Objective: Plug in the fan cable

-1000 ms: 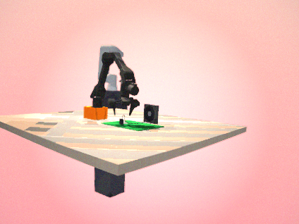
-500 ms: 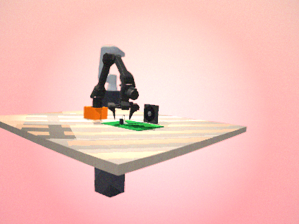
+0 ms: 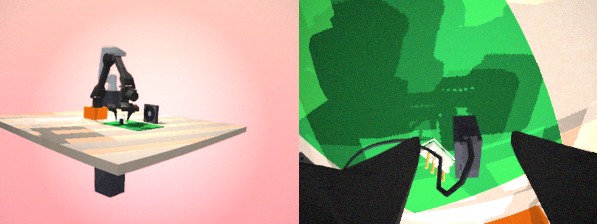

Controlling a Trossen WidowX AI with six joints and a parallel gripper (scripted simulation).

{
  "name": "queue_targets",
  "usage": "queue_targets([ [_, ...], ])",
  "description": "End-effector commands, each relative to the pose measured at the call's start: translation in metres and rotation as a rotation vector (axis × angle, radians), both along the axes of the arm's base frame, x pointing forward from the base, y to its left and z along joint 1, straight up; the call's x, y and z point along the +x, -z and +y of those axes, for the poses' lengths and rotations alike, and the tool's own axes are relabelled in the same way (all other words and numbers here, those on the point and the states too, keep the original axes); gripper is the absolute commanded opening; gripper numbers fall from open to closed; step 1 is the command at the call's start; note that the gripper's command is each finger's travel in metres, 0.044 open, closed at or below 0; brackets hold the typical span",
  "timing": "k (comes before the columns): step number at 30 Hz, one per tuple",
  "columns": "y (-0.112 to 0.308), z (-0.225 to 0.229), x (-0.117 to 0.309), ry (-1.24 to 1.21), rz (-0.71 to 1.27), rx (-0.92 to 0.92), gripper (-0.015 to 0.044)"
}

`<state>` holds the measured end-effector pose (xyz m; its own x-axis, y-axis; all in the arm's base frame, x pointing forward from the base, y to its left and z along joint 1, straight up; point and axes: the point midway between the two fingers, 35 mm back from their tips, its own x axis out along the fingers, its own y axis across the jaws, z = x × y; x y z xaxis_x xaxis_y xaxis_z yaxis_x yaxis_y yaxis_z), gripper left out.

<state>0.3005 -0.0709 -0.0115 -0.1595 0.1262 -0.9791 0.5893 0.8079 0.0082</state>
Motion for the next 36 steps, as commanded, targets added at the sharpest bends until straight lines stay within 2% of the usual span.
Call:
queue_targets([
  [1,0.000,0.000,0.000,0.000,0.000,0.000,0.0230],
  [7,0.000,0.000,0.000,0.000,0.000,0.000,0.0072],
  [13,0.000,0.000,0.000,0.000,0.000,0.000,0.0032],
  [14,-0.001,0.000,0.000,0.000,0.000,0.000,0.0006],
  [36,-0.068,0.001,0.000,0.004,0.002,0.002,0.0000],
])
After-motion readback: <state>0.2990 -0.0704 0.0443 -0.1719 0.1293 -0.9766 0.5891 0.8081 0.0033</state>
